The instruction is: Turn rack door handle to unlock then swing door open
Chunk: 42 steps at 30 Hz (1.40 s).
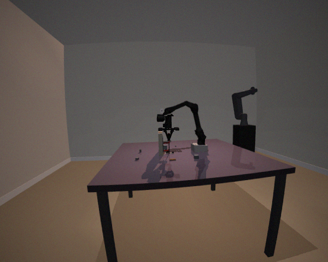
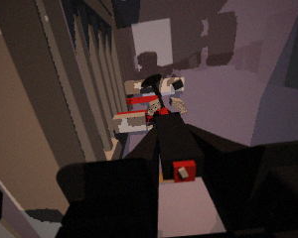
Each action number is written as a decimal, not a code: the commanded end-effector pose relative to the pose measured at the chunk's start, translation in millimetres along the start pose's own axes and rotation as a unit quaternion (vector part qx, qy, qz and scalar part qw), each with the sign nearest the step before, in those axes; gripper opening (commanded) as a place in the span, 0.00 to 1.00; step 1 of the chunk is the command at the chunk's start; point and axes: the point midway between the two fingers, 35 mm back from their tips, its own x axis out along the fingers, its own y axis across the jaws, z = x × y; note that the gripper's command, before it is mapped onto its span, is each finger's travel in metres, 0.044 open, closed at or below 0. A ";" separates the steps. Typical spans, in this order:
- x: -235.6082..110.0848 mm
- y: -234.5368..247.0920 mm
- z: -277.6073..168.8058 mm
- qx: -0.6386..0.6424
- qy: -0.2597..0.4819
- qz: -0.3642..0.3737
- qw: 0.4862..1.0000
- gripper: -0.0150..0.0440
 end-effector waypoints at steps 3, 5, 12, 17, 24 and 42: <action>0.2 -6.6 3.7 -0.061 -0.001 -0.002 0.998 0.28; 0.2 -8.9 4.9 -0.081 -0.001 -0.002 0.997 0.28; 0.2 -18.0 10.2 -0.150 -0.001 -0.003 0.989 0.28; 0.3 -25.5 15.4 -0.196 -0.001 -0.003 0.981 0.28; 0.4 -35.8 24.0 -0.253 -0.001 -0.003 0.967 0.28; 0.3 -57.6 50.7 -0.382 -0.002 -0.005 0.924 0.28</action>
